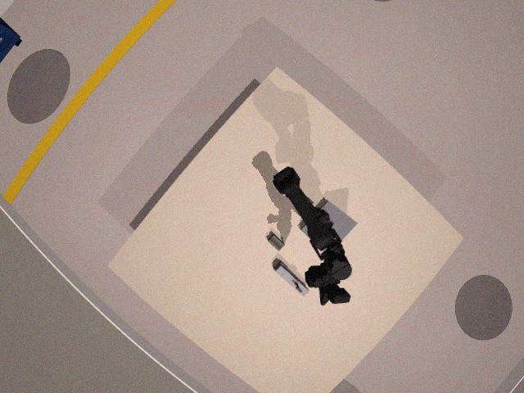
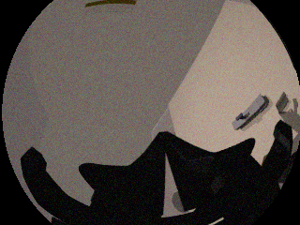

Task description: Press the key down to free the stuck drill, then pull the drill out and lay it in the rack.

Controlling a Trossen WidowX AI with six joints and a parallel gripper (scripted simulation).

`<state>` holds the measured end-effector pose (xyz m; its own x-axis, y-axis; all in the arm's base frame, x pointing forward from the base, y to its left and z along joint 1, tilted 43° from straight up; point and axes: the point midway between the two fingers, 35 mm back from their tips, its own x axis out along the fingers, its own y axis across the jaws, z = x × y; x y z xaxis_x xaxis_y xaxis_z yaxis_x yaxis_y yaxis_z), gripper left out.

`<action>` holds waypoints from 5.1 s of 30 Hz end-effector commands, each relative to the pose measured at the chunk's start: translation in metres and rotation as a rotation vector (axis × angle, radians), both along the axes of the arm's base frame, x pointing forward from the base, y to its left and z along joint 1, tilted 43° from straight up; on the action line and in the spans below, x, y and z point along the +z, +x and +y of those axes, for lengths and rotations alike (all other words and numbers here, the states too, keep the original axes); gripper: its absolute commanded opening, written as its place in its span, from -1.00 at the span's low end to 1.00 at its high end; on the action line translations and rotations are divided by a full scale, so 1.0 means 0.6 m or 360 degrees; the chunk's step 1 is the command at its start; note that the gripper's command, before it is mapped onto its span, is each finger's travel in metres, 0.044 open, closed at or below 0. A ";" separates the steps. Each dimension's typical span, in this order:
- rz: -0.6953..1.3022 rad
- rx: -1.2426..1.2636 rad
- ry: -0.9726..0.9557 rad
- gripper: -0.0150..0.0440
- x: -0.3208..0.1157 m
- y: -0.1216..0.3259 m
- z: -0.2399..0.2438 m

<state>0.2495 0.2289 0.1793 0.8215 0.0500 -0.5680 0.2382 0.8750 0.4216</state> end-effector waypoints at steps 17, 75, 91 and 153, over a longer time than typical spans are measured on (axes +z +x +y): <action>0.1840 -0.0211 -0.1301 -0.49 -0.343 0.082 -0.289; 0.1860 -0.0211 -0.1305 -0.49 -0.377 0.067 -0.324; 0.1860 -0.0211 -0.1306 -0.49 -0.383 0.064 -0.329; 0.1860 -0.0208 -0.1302 0.13 -0.340 0.085 -0.288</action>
